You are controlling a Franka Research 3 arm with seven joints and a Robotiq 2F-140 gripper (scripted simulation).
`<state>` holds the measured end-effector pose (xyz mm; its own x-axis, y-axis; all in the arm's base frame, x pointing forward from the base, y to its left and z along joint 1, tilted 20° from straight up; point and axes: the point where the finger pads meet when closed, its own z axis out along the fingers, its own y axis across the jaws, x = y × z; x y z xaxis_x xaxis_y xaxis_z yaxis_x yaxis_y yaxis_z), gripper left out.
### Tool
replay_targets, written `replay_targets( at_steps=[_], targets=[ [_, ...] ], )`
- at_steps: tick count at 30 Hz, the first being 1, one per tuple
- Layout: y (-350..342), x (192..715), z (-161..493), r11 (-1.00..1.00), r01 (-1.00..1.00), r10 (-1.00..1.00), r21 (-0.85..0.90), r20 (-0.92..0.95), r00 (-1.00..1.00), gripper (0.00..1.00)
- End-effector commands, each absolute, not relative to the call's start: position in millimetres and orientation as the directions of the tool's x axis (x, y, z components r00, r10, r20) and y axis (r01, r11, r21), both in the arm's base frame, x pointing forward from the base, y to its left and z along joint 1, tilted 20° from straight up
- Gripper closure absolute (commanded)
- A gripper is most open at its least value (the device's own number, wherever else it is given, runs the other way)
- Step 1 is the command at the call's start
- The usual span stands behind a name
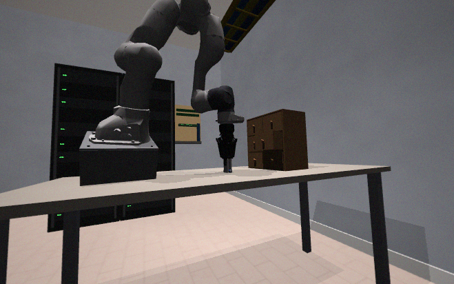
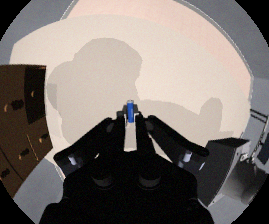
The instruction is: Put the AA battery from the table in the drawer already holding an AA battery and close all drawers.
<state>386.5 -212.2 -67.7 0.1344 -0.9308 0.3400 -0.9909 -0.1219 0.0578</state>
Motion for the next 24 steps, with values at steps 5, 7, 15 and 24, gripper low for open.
replay_targets(
  at_steps=[5,7,15,24],
  targets=[
    [-202,387,-36,-0.121,-0.991,-0.93,0.061,0.342,0.134,0.94],
    [-196,387,-20,-0.121,-0.991,-0.93,0.061,0.342,0.134,0.94],
    [-182,388,16,-0.121,-0.991,-0.93,0.061,0.342,0.134,0.94],
    [-181,388,19,-0.121,-0.991,-0.93,0.061,0.342,0.134,0.94]
  ],
)
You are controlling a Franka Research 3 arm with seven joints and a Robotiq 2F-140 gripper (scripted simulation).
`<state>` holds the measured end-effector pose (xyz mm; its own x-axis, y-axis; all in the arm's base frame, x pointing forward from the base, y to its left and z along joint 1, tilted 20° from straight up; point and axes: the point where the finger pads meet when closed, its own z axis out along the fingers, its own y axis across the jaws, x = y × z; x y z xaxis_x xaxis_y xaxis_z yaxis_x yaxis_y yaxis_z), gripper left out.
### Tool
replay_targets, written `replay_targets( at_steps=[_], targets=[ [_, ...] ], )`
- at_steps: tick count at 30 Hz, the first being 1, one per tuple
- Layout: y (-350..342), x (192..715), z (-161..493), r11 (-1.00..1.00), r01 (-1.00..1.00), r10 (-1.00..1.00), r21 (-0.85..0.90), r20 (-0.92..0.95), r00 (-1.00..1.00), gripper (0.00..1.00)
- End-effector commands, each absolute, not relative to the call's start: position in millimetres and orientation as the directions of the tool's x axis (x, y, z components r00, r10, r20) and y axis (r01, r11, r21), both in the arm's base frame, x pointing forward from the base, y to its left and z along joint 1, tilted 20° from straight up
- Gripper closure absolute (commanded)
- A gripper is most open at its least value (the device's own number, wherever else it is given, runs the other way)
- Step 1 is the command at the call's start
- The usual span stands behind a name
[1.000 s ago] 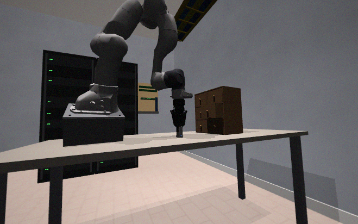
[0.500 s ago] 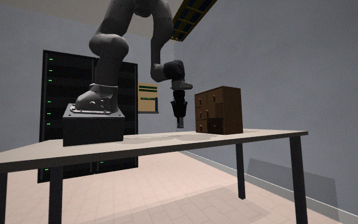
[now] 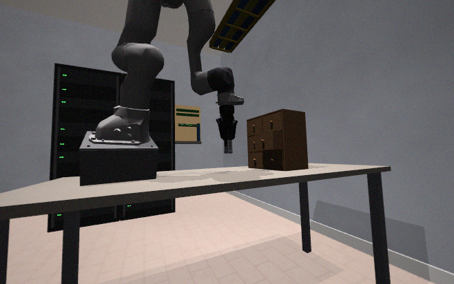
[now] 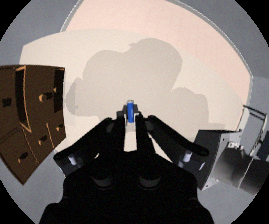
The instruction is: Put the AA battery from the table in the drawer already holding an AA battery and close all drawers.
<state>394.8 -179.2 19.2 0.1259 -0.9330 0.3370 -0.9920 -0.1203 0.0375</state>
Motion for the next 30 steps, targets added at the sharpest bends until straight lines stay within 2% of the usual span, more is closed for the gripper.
replay_targets(
  at_steps=[1,30],
  targets=[
    [-181.4,387.8,18.8,-0.121,-0.991,-0.93,0.061,0.342,0.134,0.94],
    [-184.2,391.9,20.3,-0.174,-0.981,-0.92,0.08,0.341,0.191,0.94]
  ],
)
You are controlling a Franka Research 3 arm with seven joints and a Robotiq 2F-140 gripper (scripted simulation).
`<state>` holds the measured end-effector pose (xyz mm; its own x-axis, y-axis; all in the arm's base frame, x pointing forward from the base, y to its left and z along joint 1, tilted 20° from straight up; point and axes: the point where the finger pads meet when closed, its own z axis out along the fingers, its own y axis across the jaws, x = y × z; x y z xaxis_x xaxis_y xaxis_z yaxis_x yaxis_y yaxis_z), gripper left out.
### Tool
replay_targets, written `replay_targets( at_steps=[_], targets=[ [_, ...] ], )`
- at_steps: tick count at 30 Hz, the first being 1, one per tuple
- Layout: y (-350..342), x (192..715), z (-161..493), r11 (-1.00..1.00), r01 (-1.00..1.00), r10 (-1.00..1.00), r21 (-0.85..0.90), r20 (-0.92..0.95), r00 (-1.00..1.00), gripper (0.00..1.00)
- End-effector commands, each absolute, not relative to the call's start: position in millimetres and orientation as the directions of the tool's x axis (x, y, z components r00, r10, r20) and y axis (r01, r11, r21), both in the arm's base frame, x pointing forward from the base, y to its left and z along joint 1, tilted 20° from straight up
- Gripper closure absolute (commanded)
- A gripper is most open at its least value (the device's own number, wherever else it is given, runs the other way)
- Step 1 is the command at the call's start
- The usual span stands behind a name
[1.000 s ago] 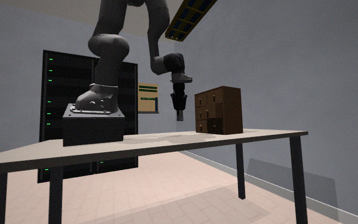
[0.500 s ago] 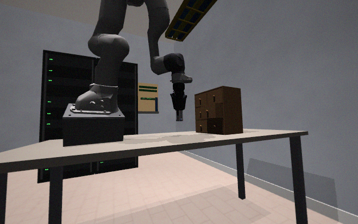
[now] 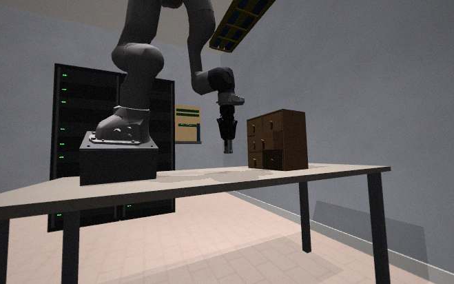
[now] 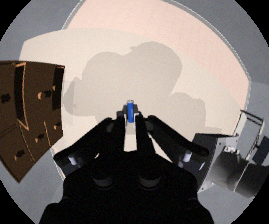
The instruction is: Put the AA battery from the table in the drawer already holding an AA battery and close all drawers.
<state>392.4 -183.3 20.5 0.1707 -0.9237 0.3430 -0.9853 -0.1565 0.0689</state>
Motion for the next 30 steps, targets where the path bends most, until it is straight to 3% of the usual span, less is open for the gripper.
replay_targets(
  at_steps=[1,30],
  targets=[
    [-184.2,391.9,20.3,-0.174,-0.981,-0.92,0.08,0.341,0.191,0.94],
    [-186.4,395.2,21.5,-0.217,-0.971,-0.91,0.097,0.34,0.237,0.94]
  ],
)
